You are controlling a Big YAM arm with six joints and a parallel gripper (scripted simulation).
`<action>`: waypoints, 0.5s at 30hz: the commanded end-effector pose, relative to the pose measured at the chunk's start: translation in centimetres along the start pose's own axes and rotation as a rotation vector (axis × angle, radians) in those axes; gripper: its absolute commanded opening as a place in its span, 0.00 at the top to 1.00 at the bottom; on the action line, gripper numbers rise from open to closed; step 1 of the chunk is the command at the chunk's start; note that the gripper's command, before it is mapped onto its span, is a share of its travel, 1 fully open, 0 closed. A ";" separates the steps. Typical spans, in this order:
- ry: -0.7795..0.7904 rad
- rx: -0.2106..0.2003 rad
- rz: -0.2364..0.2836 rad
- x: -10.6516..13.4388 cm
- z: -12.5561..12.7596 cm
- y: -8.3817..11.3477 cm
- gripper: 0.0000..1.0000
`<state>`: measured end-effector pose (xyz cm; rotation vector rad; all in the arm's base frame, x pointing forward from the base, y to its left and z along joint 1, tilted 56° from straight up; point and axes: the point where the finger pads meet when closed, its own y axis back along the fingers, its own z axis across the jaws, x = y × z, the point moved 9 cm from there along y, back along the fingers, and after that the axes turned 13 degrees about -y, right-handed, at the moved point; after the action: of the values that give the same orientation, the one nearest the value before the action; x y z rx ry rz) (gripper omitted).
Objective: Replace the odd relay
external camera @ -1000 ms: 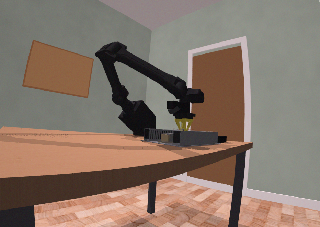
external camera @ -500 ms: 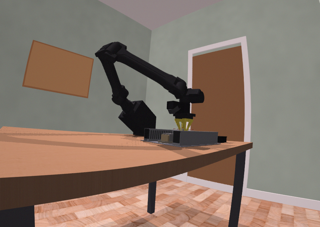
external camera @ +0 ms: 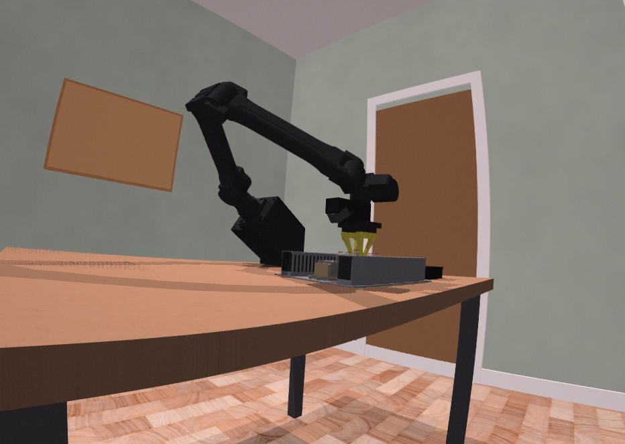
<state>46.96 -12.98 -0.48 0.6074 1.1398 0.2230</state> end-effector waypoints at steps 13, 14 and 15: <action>-0.013 0.008 -0.009 -0.3 0.6 -1.0 1.00; -0.014 0.008 -0.008 -0.3 0.6 -0.9 1.00; -0.014 0.008 -0.008 -0.3 0.7 -0.9 1.00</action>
<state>46.90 -12.99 -0.53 0.6077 1.1402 0.2227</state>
